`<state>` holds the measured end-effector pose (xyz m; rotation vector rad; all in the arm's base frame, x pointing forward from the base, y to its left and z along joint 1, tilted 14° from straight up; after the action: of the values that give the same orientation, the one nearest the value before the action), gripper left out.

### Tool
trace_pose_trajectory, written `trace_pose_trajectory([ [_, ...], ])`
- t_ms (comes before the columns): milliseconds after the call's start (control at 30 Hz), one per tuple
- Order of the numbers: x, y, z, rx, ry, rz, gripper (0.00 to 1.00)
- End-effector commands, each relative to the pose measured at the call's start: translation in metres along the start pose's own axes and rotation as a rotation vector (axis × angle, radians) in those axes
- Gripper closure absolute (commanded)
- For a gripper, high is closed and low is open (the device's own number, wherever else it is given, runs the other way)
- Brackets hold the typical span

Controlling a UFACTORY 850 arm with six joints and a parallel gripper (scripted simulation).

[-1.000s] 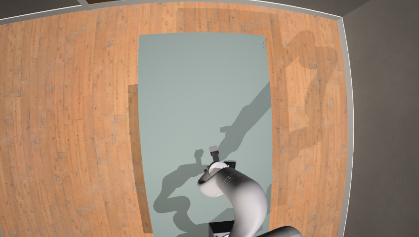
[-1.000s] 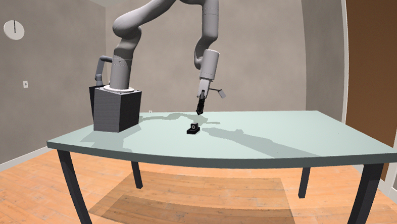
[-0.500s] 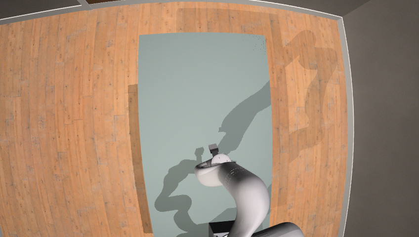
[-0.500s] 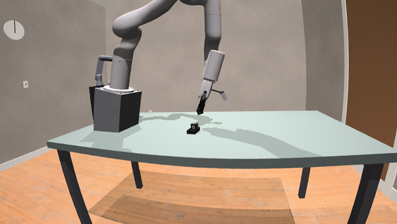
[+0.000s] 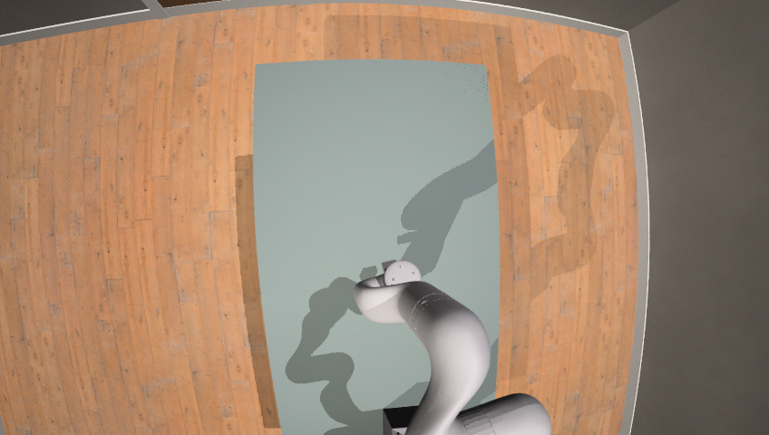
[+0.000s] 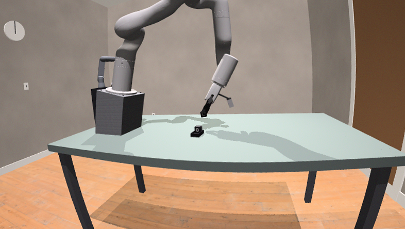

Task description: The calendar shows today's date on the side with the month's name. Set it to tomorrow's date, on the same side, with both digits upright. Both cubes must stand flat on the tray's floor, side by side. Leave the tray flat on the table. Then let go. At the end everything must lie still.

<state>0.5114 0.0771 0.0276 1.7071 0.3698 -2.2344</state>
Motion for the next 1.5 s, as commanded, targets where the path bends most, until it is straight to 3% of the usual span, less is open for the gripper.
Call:
trace_pose_trajectory([
  [0, -0.001, 0.001, -0.005, -0.002, -0.101, -0.034, 0.73],
  [900, 0.001, 0.002, -0.009, -0.002, -0.105, -0.035, 0.73],
  [1467, 0.016, 0.004, -0.018, -0.002, -0.105, -0.035, 0.73],
])
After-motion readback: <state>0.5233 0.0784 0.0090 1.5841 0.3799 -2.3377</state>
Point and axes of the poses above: the point where the finger pads meet when closed, its own x axis out along the fingers, its own y axis across the jaws, z = x × y, the point moved 4 cm from there along -x, back along the fingers, and after that the axes turned 15 degrees about -x, right-handed, at the moved point
